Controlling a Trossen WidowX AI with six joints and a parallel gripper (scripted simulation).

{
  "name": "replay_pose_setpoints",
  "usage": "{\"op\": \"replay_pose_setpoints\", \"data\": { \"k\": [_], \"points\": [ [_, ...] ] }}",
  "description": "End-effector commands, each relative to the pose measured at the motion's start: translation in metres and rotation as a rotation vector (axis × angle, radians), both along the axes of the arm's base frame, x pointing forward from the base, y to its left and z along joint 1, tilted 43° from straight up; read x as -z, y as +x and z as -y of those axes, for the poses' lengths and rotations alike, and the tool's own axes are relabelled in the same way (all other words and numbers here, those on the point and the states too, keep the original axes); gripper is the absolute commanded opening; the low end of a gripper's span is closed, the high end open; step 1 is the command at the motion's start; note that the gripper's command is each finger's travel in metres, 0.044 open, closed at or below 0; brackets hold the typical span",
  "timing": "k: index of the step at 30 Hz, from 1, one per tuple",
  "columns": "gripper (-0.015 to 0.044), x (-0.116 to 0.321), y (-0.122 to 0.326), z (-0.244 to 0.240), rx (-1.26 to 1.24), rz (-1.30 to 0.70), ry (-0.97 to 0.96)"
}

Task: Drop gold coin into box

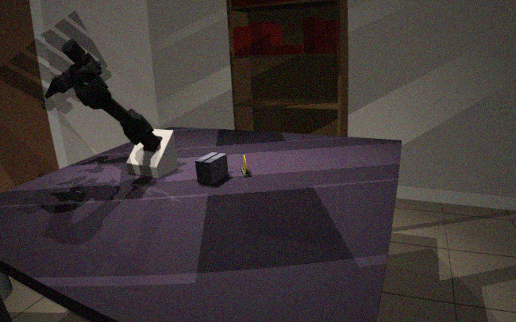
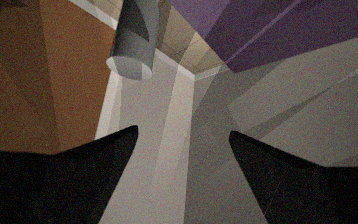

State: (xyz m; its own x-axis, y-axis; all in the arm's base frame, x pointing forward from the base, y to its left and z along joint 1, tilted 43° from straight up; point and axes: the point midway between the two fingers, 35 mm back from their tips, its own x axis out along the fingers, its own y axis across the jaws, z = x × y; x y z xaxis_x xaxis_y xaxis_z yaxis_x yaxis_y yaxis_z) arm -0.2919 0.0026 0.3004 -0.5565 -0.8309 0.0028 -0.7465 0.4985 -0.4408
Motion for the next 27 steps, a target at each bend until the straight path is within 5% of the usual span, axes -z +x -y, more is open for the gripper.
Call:
{"op": "replay_pose_setpoints", "data": {
  "k": [1,9,20,27],
  "points": [
    [0.0374,0.0,-0.001,-0.001,0.005,0.007,-0.005],
    [0.0164,0.019,-0.033,-0.083,0.353,0.393,-0.345],
    [0.0161,0.069,-0.018,-0.247,0.914,0.875,-1.184],
    [0.0161,0.095,0.022,-0.317,1.151,0.888,-1.478]
  ]
}}
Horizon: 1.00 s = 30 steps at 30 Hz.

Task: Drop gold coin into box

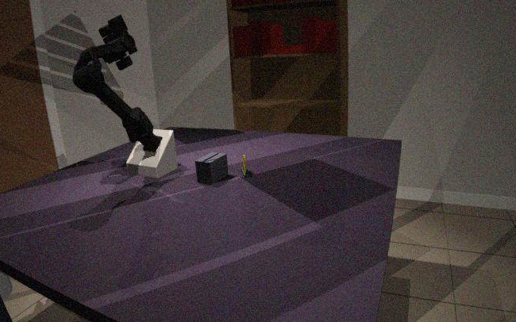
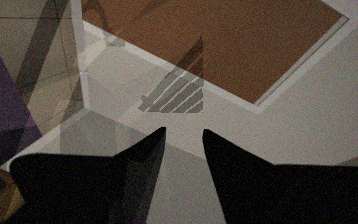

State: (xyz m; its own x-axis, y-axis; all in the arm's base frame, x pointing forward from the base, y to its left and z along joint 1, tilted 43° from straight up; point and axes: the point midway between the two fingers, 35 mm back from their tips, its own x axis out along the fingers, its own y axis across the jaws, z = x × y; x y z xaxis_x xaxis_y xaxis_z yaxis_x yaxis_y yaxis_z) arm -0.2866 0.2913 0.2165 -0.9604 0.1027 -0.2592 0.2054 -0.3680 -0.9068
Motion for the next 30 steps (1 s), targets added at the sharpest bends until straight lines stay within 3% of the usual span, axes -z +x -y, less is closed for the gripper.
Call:
{"op": "replay_pose_setpoints", "data": {
  "k": [1,5,15,23,30],
  "points": [
    [0.0161,0.014,0.022,-0.035,0.178,0.039,-0.175],
    [0.0161,0.034,0.053,-0.068,0.389,0.062,-0.394],
    [0.0161,0.104,0.194,-0.14,1.175,-0.021,-1.099],
    [0.0161,0.152,0.314,-0.14,1.769,-0.249,-1.504],
    [0.0161,0.187,0.412,-0.103,2.345,-0.574,-1.777]
  ]
}}
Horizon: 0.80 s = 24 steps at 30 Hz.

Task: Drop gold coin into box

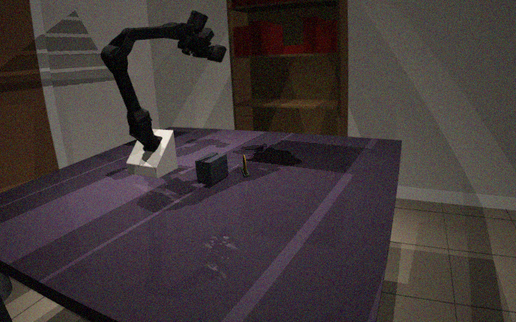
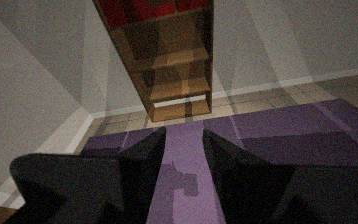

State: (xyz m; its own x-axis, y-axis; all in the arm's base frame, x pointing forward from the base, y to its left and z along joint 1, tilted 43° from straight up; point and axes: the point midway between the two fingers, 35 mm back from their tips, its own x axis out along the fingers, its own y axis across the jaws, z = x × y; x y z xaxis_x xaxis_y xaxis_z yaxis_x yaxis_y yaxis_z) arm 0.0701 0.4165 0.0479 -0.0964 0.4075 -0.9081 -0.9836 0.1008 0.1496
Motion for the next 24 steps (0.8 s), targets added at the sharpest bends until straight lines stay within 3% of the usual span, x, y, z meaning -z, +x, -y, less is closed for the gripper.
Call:
{"op": "replay_pose_setpoints", "data": {
  "k": [1,13,24],
  "points": [
    [0.0161,0.022,0.068,0.03,0.447,-0.01,-0.175],
    [0.0161,0.05,0.187,0.144,1.445,0.091,-0.474],
    [0.0161,0.055,0.258,0.262,2.239,0.388,-0.594]
  ]
}}
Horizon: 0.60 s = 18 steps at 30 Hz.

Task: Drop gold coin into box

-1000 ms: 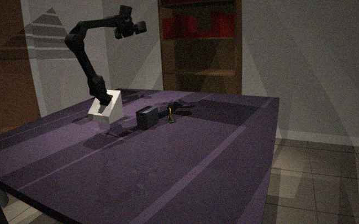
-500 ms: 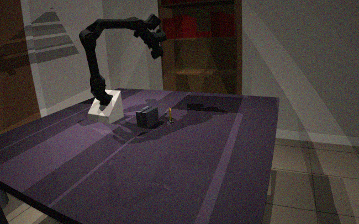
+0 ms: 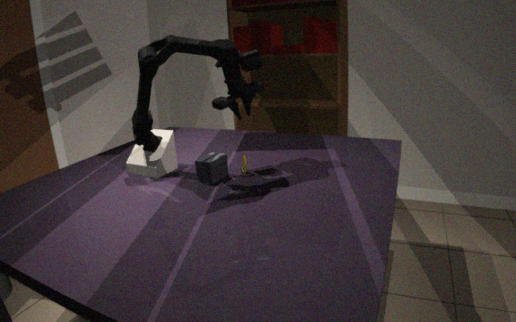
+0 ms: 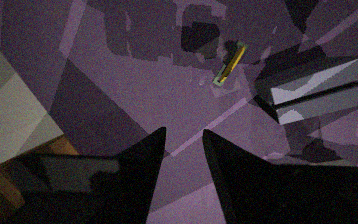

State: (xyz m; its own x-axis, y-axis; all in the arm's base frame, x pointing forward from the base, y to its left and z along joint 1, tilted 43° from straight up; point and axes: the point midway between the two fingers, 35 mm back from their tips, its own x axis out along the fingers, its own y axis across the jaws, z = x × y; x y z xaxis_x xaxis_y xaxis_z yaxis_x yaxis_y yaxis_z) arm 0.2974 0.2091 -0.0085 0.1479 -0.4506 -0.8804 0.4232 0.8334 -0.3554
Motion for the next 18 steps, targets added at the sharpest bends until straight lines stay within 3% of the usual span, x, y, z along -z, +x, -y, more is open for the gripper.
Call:
{"op": "replay_pose_setpoints", "data": {
  "k": [1,12,18],
  "points": [
    [0.0161,-0.003,0.037,0.065,0.356,0.163,-0.173],
    [0.0161,-0.006,0.039,0.077,0.406,0.19,-0.2],
    [0.0161,0.02,0.042,0.101,0.406,0.191,-0.202]
  ]
}}
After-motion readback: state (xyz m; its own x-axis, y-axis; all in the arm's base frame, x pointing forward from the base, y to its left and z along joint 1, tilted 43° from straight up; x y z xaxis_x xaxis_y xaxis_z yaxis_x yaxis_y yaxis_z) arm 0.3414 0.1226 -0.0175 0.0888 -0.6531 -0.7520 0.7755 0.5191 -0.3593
